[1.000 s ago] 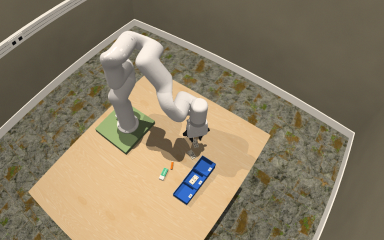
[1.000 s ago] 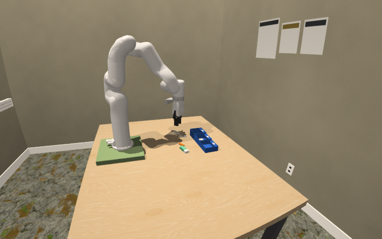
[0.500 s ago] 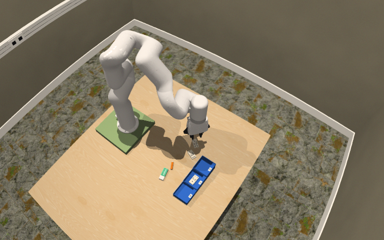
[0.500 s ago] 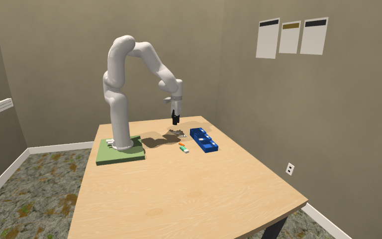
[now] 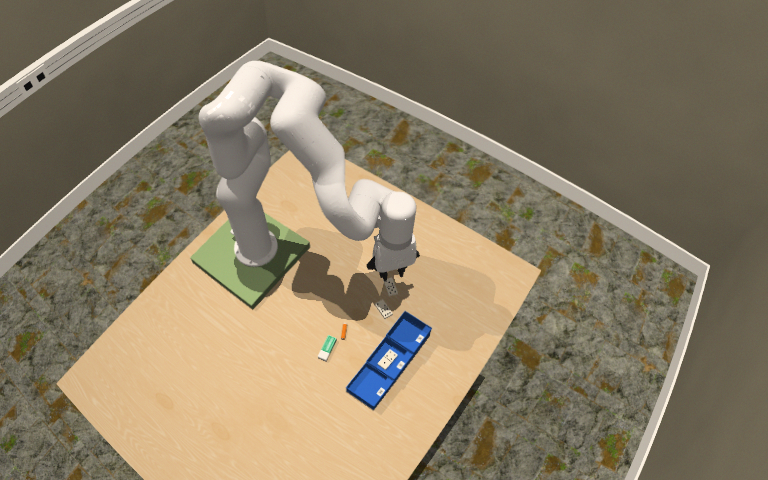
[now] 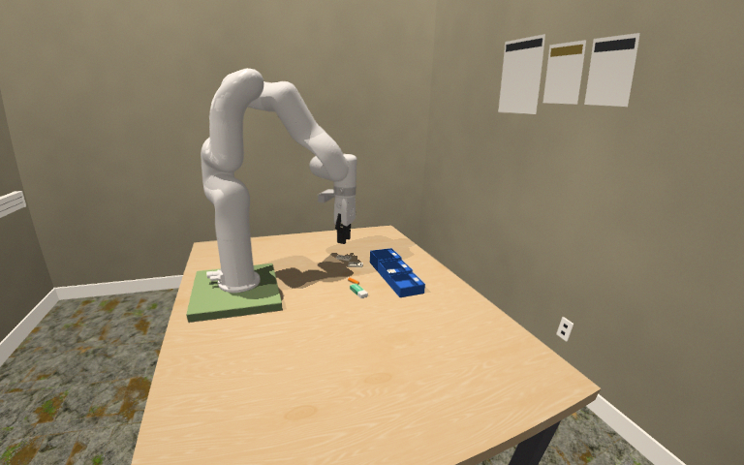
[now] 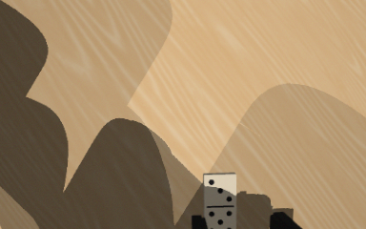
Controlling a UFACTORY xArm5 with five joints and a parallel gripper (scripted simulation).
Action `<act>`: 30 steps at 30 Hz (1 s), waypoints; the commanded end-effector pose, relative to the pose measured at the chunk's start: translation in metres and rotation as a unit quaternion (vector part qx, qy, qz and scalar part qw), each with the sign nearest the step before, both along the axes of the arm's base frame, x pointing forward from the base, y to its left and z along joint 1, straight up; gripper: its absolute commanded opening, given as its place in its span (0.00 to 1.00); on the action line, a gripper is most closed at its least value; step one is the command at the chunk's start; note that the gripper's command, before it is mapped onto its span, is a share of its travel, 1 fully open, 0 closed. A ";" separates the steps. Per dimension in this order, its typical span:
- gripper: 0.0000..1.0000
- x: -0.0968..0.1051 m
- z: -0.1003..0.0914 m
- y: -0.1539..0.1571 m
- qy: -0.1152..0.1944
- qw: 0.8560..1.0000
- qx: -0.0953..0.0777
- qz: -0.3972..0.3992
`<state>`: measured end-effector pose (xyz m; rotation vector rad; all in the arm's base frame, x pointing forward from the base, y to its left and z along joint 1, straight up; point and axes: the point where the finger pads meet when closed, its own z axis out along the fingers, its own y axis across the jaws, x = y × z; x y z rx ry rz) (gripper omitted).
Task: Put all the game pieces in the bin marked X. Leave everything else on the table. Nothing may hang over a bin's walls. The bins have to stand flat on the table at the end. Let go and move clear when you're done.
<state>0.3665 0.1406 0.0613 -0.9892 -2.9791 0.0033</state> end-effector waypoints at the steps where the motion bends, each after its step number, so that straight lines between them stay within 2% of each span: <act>1: 0.42 0.001 0.001 0.000 -0.002 1.000 0.001 0.000; 21: 0.42 0.001 0.001 0.000 -0.002 1.000 0.001 0.000; 23: 0.42 0.001 -0.007 0.000 -0.002 1.000 0.001 0.000; 25: 0.42 0.001 -0.007 0.000 -0.002 1.000 0.001 0.000; 30: 0.42 0.001 -0.027 0.000 -0.002 1.000 0.001 0.000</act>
